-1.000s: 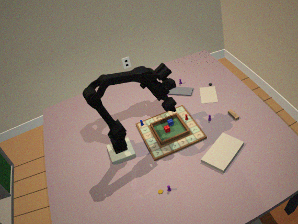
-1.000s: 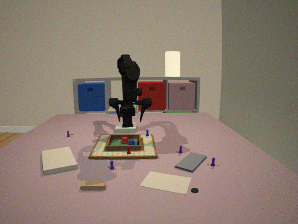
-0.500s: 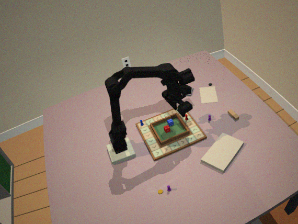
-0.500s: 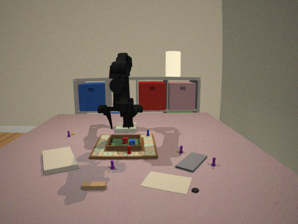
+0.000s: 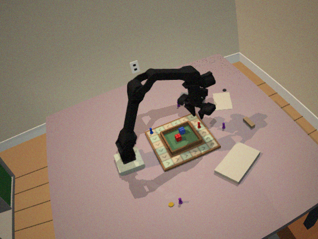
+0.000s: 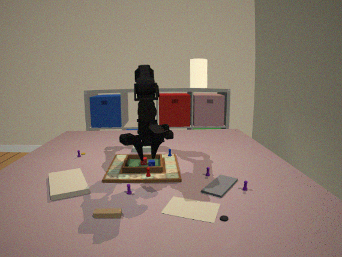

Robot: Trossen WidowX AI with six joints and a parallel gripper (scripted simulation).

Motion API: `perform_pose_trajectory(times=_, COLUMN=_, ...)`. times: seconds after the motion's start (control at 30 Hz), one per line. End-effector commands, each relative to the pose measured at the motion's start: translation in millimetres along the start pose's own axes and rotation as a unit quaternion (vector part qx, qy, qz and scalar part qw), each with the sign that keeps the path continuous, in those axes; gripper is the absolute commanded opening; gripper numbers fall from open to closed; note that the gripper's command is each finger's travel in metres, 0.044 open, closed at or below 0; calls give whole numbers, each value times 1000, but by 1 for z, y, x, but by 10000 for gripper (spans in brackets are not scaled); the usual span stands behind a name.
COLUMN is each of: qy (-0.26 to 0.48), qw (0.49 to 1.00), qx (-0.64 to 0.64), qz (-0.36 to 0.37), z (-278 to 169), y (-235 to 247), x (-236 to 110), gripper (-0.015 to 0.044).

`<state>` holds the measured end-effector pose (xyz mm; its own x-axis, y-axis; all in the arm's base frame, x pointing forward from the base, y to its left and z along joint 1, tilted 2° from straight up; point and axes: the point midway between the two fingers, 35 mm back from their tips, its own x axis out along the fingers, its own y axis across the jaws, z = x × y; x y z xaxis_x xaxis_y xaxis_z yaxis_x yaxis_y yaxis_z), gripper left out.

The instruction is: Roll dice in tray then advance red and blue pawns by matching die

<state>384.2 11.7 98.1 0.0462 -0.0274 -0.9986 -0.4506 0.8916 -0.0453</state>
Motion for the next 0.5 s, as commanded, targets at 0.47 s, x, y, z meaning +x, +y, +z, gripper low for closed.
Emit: perform_pose_trajectory(times=0.47, qy=3, qw=1000, qx=-3, qz=3, z=0, y=1, x=30, gripper=200)
